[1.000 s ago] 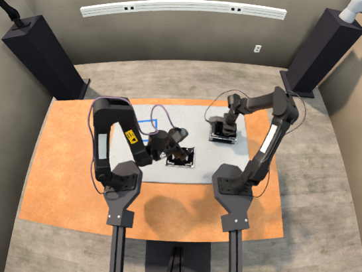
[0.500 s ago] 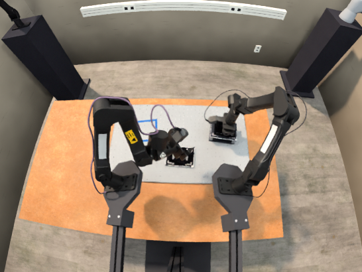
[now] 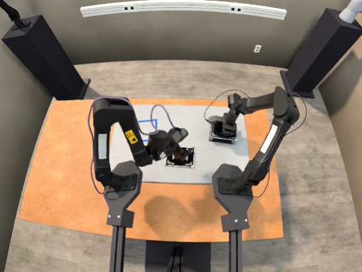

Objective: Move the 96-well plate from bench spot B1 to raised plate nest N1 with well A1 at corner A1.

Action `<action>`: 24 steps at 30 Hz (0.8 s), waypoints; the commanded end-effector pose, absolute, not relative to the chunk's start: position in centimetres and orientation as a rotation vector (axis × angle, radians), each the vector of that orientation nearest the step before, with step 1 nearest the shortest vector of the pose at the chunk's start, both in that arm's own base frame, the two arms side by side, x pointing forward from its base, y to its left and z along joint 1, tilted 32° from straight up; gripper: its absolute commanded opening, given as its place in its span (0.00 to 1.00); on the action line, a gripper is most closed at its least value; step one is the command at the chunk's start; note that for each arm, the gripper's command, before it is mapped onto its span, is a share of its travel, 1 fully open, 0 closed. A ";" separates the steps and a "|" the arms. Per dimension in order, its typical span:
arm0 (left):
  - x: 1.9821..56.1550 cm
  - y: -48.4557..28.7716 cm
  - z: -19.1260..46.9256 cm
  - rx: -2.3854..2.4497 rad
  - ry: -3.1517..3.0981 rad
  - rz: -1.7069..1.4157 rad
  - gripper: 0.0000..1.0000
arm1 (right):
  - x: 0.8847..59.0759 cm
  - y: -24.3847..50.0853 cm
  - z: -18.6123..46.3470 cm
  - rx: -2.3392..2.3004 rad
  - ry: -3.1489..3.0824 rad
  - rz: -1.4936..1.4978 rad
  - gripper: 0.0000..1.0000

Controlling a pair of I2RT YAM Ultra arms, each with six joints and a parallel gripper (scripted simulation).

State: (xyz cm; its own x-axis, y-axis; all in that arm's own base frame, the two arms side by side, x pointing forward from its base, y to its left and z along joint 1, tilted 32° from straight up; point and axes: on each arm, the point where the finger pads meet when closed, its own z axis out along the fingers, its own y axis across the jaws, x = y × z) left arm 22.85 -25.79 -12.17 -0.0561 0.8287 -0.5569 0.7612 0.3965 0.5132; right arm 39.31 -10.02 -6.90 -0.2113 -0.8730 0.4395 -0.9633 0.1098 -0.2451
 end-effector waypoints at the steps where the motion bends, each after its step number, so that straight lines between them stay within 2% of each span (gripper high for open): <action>1: 22.7 -26.2 -12.0 1.374 1.812 0.091 1.00 | 40.3 -9.9 -6.5 1.833 -2.199 0.779 0.79; 15: 22.7 -26.2 -12.0 1.374 1.812 0.091 1.00 | 41.3 -10.9 -8.9 1.850 -2.190 0.789 0.79; 24: 22.7 -26.2 -12.0 1.374 1.812 0.091 1.00 | 39.4 -10.4 -7.4 1.839 -2.179 0.770 0.79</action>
State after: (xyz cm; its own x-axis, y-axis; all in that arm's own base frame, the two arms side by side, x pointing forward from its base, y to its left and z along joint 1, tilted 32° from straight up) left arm 22.85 -25.79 -12.17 -0.0561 0.8287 -0.5569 0.7612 0.3965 0.5132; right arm 39.37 -10.47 -7.65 -0.2117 -0.8573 0.4694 -0.9633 0.1018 -0.2485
